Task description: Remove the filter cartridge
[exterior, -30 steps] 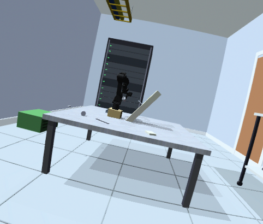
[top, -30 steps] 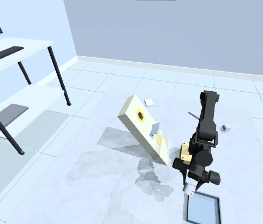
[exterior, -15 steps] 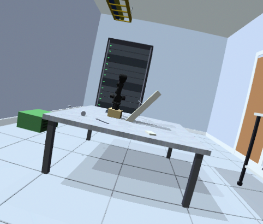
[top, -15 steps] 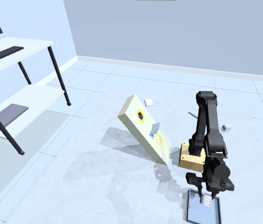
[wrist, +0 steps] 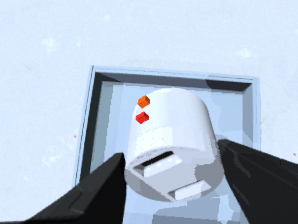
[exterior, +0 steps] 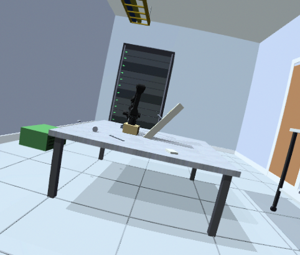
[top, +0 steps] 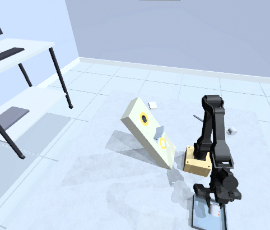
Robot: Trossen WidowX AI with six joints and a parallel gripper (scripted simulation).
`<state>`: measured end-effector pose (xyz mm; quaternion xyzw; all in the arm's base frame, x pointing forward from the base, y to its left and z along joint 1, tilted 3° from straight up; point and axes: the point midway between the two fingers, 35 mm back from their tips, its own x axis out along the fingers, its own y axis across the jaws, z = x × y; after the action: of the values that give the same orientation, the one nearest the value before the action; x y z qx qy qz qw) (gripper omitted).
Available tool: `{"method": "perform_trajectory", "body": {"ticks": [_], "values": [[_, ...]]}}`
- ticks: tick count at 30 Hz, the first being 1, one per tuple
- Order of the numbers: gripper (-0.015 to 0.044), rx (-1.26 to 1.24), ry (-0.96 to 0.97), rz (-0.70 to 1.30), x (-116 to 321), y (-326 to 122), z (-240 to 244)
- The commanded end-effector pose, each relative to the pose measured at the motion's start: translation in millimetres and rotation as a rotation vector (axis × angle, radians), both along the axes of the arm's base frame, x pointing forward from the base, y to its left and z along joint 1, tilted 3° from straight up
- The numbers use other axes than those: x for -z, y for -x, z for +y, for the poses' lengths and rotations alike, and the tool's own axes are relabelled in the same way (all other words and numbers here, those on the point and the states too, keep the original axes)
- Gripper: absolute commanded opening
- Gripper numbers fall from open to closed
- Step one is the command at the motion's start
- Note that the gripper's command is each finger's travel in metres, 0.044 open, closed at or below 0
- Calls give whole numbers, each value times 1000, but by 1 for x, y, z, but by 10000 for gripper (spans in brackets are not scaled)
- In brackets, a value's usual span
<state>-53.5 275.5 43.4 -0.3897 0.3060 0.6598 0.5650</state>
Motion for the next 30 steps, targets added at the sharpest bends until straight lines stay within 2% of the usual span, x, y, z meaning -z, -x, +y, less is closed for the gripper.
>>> {"method": "perform_trajectory", "body": {"ticks": [1,8,12,28,30], "values": [[0,-6,9,-1,20,0,-2],[0,-6,9,-1,49,-2,-6],[0,-6,9,-1,52,-3,-6],[420,-1,12,-3,48,-3,-6],[440,-1,12,-3,48,-3,-6]]}}
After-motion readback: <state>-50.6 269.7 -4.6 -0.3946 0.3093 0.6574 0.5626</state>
